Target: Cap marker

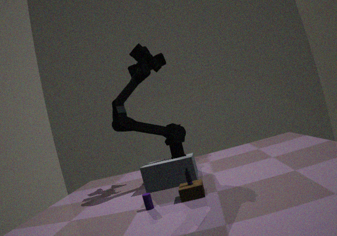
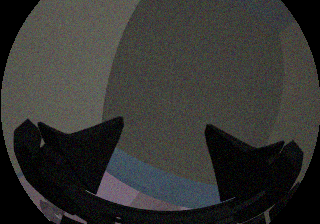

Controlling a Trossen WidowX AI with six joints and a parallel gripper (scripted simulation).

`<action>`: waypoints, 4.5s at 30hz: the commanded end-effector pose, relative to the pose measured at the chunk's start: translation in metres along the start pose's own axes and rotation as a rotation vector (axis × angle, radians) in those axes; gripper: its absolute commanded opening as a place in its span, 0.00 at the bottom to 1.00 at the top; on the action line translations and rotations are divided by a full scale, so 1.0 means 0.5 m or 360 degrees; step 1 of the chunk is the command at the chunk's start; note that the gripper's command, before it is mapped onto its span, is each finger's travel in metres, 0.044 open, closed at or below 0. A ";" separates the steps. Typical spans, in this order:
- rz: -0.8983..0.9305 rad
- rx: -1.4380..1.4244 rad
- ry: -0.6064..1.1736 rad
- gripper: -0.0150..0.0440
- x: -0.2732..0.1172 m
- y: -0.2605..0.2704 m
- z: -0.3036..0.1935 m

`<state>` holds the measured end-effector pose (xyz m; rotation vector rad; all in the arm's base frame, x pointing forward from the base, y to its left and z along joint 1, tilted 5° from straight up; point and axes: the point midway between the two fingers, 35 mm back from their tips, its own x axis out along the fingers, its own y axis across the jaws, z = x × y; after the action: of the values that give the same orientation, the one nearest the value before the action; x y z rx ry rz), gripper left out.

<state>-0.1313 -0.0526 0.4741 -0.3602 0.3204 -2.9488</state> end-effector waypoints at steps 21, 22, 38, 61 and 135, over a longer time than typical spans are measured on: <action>-0.1712 0.0679 0.0101 0.65 -0.219 -0.501 -0.131; -0.1810 0.0714 0.0079 0.65 -0.246 -0.514 -0.137; -0.3197 0.1237 -0.0205 0.65 -0.744 -0.536 -0.233; -0.4726 0.2393 -0.1256 0.65 -1.175 0.092 -0.406; -0.4732 0.3453 -0.2283 0.42 -1.104 0.543 -0.744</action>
<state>0.3383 -0.1453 -0.0619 0.7347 1.4918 -0.7407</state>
